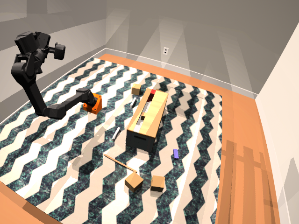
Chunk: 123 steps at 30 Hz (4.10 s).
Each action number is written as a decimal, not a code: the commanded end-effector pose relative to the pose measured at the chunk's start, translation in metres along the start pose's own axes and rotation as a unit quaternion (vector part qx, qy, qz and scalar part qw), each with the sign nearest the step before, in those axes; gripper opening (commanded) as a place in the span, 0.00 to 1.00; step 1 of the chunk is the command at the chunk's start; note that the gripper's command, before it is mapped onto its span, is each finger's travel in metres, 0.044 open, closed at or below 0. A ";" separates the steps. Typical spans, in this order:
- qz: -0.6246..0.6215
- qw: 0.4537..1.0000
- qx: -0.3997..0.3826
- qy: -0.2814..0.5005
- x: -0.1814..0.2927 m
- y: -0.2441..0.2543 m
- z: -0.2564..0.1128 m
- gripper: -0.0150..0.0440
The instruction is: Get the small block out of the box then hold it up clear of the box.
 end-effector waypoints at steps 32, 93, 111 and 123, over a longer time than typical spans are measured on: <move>0.789 0.247 0.536 -0.172 0.106 -0.400 -0.041 0.93; 0.800 -0.023 0.565 -0.203 0.265 -0.440 -0.084 0.93; 0.801 -0.022 0.563 -0.204 0.259 -0.457 -0.052 0.93; 0.801 -0.022 0.562 -0.204 0.257 -0.471 -0.026 0.93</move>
Point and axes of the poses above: the point midway between the two fingers, 35 mm back from their tips, its own z axis out along the fingers, its own y axis across the jaws, x = y × z, the point moved 4 cm from there along -z, back along the fingers, and after that the axes turned 8 degrees about -z, right-handed, at the moved point
